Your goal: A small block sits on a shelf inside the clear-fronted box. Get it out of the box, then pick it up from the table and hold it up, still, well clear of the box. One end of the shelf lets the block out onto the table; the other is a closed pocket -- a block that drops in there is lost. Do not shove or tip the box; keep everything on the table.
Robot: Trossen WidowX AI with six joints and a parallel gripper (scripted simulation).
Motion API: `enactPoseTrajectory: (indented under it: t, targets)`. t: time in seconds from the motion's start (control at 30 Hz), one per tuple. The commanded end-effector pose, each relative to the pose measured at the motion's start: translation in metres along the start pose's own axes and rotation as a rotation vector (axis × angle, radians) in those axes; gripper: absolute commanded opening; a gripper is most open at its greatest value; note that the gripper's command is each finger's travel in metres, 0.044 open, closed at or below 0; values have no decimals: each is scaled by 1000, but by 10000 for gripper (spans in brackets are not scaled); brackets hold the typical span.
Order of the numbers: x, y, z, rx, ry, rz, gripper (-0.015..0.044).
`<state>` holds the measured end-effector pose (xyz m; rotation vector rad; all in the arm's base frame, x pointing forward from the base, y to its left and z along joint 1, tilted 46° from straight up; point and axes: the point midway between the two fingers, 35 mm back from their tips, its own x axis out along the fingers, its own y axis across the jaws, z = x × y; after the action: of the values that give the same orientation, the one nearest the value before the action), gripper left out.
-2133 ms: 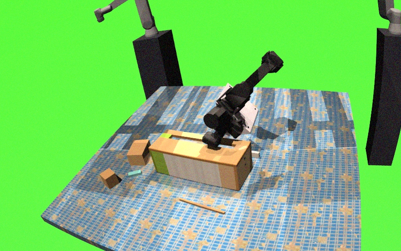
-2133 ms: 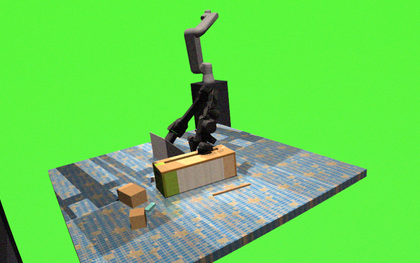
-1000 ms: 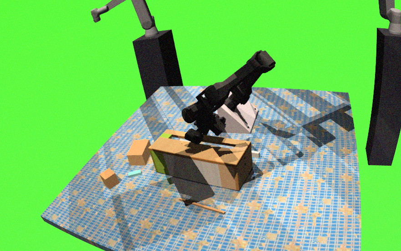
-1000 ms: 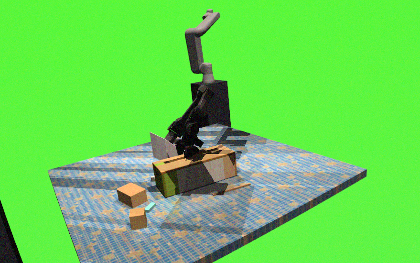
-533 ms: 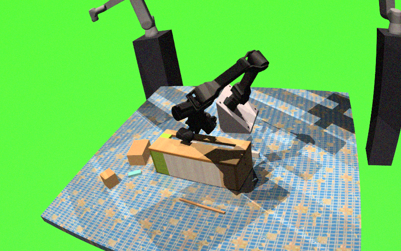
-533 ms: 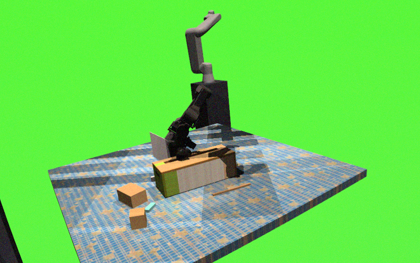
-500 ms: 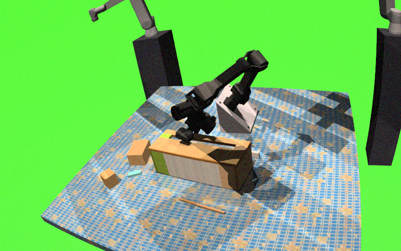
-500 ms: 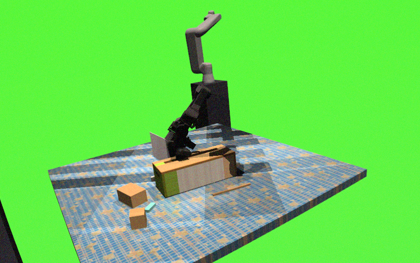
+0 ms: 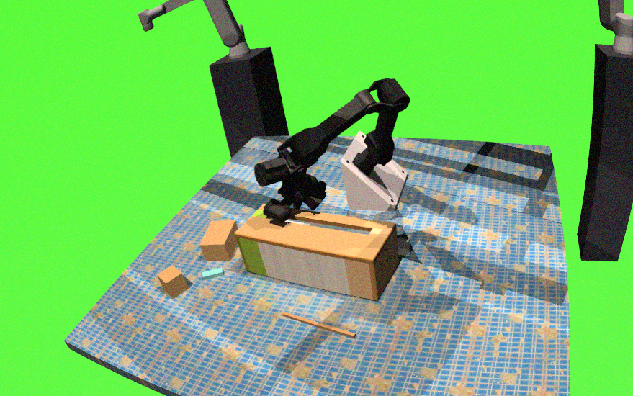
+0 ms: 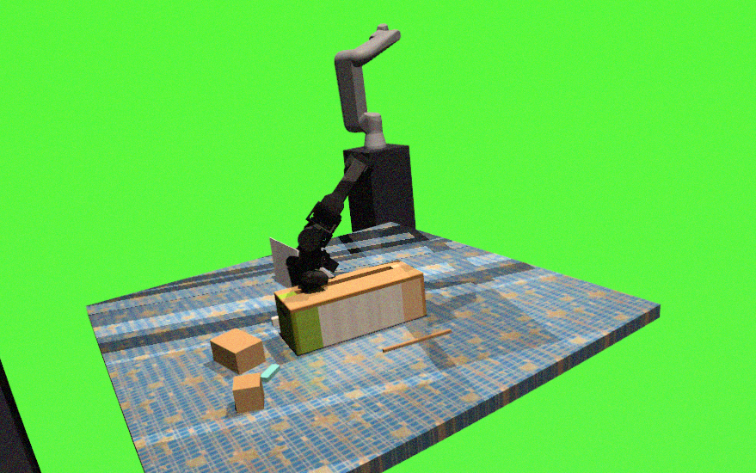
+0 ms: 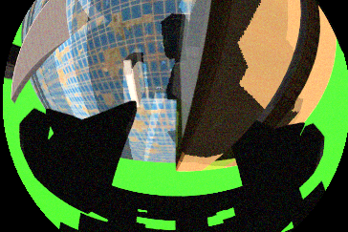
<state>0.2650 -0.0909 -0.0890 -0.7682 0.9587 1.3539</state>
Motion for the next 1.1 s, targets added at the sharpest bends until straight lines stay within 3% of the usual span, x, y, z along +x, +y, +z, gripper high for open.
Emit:
enactPoseTrajectory:
  t: [0.0,0.13,0.33,0.47,0.53,0.63,1.07]
  targets:
    - [1,-1,-5,-5,5,-1,400]
    - [-6,-2,-8,-4,5,-1,400]
    - [-57,0,-24,2,2,3,400]
    - [-54,-1,-25,9,3,-11,400]
    - [-59,-2,-33,60,29,-38,348]
    - [-62,1,-41,326,16,-70,285]
    - [-56,16,-56,1670,-190,-29,285]
